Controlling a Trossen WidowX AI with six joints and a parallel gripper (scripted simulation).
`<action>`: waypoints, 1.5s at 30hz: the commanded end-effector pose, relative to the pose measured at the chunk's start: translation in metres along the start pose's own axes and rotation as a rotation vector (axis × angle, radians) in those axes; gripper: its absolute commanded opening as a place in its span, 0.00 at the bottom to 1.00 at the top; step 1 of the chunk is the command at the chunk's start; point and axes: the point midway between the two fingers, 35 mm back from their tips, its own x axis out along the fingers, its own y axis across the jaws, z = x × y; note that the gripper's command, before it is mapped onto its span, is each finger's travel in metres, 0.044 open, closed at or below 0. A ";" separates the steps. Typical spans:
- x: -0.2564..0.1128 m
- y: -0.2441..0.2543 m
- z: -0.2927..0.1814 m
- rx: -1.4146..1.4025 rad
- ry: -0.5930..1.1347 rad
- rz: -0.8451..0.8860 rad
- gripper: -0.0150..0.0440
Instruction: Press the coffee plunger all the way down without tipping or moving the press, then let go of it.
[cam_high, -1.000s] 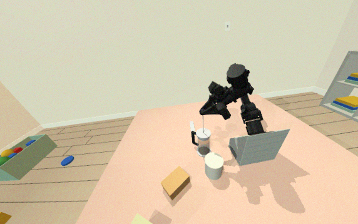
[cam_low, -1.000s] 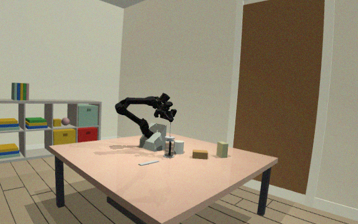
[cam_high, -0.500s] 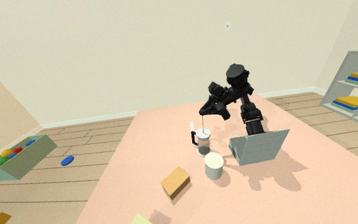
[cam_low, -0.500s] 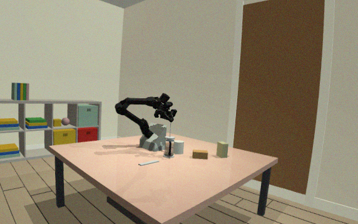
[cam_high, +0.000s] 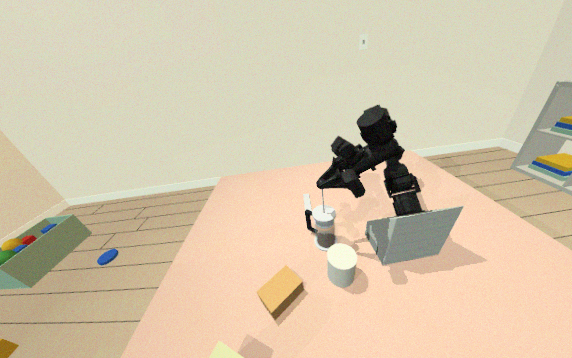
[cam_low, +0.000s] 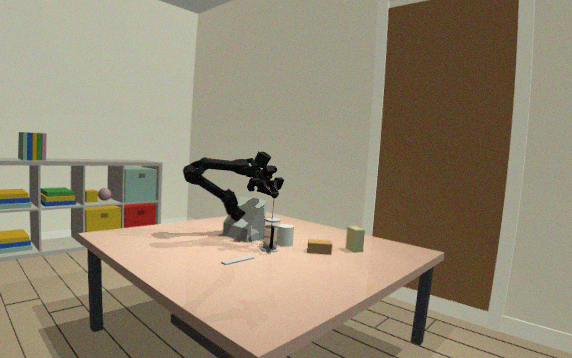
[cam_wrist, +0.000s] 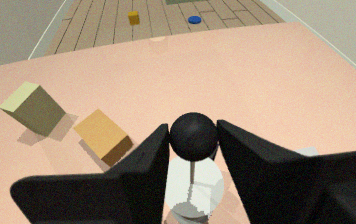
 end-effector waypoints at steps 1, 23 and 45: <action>0.008 0.005 -0.015 -0.007 0.031 0.023 0.47; 0.029 0.011 -0.044 -0.006 0.033 0.028 0.47; 0.054 0.006 -0.064 -0.012 0.006 0.012 0.47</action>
